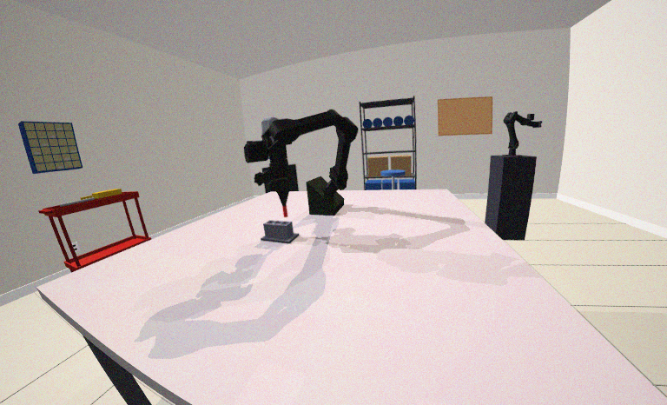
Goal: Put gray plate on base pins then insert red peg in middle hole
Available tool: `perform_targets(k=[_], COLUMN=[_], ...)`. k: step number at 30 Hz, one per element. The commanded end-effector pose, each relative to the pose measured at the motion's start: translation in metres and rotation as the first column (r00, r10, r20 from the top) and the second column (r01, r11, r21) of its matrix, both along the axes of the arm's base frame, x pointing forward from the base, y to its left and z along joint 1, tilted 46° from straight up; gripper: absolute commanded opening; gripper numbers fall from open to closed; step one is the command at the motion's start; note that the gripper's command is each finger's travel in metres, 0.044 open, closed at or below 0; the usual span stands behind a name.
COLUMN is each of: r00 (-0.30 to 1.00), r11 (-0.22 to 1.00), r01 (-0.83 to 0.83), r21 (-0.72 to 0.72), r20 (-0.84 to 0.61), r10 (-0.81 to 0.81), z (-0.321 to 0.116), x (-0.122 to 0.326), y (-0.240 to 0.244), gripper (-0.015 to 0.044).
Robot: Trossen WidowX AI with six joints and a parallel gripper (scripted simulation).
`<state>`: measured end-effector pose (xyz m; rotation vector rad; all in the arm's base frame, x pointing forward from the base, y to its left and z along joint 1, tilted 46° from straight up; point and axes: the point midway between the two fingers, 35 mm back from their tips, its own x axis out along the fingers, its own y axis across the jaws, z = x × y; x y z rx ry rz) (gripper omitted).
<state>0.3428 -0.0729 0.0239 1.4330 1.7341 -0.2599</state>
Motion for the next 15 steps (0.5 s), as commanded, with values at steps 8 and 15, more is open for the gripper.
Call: perform_targets(k=[8,15], r00=[1.0,1.0], r11=[1.0,1.0], r01=[-0.003,-0.003], r21=[0.001,0.001], r20=[0.005,0.005], r10=[0.003,0.003], z=[-0.024,-0.024], x=[0.009,0.009], y=[-0.018,-0.018], gripper=[0.0,0.0])
